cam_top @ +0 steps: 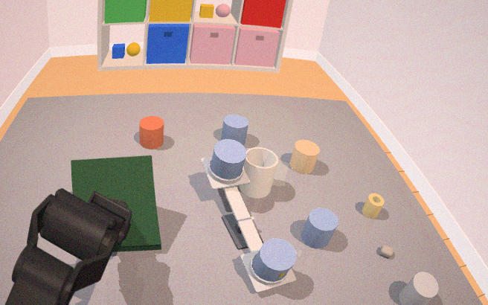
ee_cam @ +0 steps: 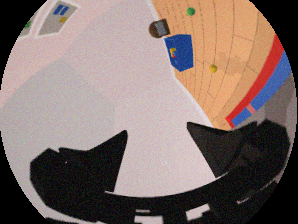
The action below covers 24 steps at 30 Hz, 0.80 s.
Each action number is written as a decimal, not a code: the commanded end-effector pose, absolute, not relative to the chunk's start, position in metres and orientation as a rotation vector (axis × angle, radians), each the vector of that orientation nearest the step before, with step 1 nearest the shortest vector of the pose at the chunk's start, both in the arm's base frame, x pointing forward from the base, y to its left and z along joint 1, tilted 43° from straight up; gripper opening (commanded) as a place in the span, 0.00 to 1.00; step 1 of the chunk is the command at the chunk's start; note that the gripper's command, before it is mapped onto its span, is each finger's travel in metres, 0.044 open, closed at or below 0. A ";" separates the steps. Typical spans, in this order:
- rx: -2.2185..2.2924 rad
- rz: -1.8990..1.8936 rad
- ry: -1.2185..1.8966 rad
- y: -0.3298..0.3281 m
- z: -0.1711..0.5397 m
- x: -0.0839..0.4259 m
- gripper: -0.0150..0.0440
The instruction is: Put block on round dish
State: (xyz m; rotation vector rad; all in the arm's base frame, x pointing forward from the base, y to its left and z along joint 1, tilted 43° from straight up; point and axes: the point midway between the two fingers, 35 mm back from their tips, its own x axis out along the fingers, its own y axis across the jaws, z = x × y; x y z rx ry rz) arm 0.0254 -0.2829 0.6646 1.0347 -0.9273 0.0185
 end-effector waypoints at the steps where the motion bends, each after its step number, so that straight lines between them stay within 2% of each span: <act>1: 1.067 0.043 -0.945 -0.290 0.662 0.036 1.00; 24: 1.340 0.126 -0.983 -0.321 0.630 0.130 1.00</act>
